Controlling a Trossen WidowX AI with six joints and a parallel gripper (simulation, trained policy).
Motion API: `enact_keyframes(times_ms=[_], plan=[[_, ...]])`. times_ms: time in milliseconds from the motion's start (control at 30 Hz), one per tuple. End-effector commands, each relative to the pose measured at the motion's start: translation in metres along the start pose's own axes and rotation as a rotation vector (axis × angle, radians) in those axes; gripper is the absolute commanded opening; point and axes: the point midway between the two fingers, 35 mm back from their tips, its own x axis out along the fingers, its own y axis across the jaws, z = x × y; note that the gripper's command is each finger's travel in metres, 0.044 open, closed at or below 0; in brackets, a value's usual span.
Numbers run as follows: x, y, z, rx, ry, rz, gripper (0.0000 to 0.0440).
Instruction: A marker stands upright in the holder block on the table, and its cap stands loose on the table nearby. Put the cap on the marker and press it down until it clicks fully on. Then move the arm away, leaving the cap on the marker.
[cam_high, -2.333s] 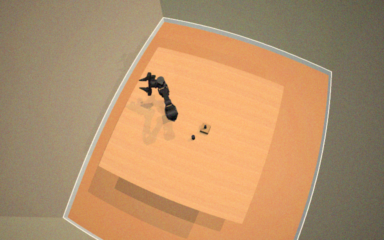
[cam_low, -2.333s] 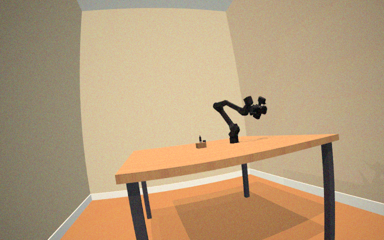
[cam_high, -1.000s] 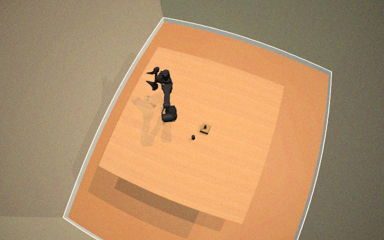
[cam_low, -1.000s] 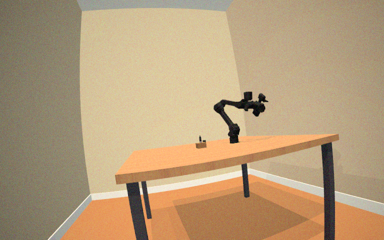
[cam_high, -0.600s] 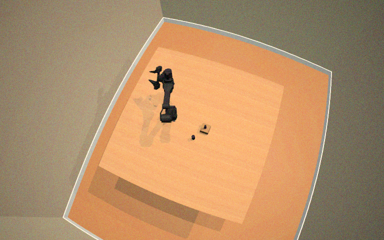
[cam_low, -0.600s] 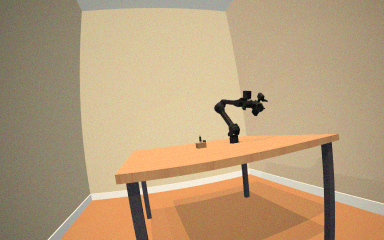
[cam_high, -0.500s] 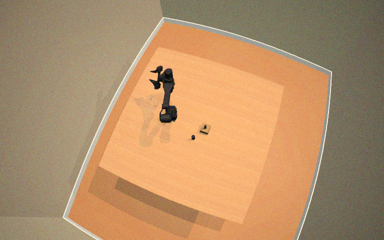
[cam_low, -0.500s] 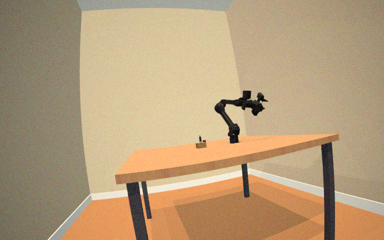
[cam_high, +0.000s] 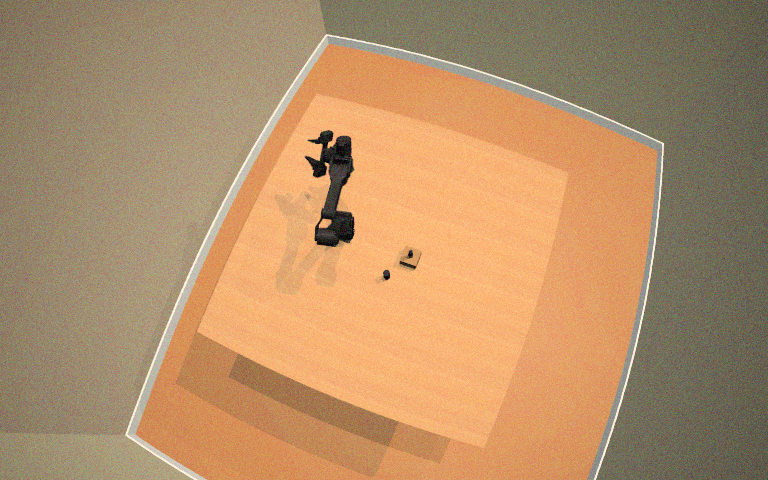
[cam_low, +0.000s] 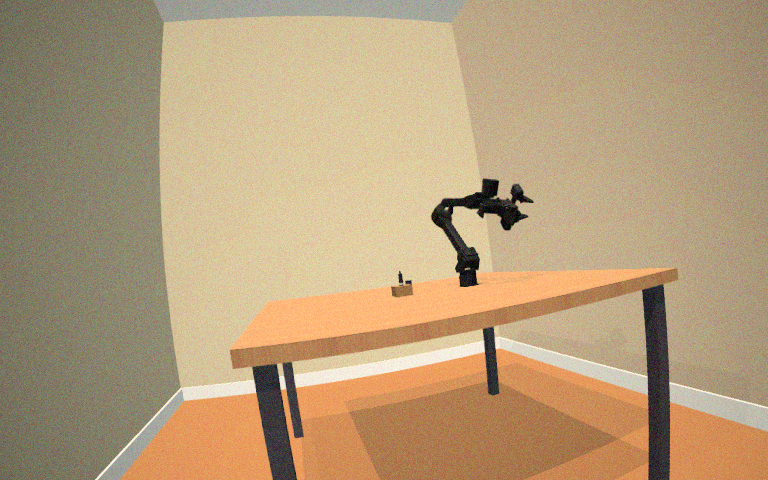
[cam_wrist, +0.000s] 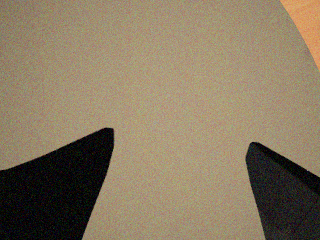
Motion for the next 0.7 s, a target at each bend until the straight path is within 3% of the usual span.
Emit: enact_keyframes(times_ms=[0,667], plan=[[-0.005,0.003,0.003,0.002,-0.028,0.012,0.0331],[-0.038,0.014,0.023,0.057,-0.185,0.067,0.0332]])
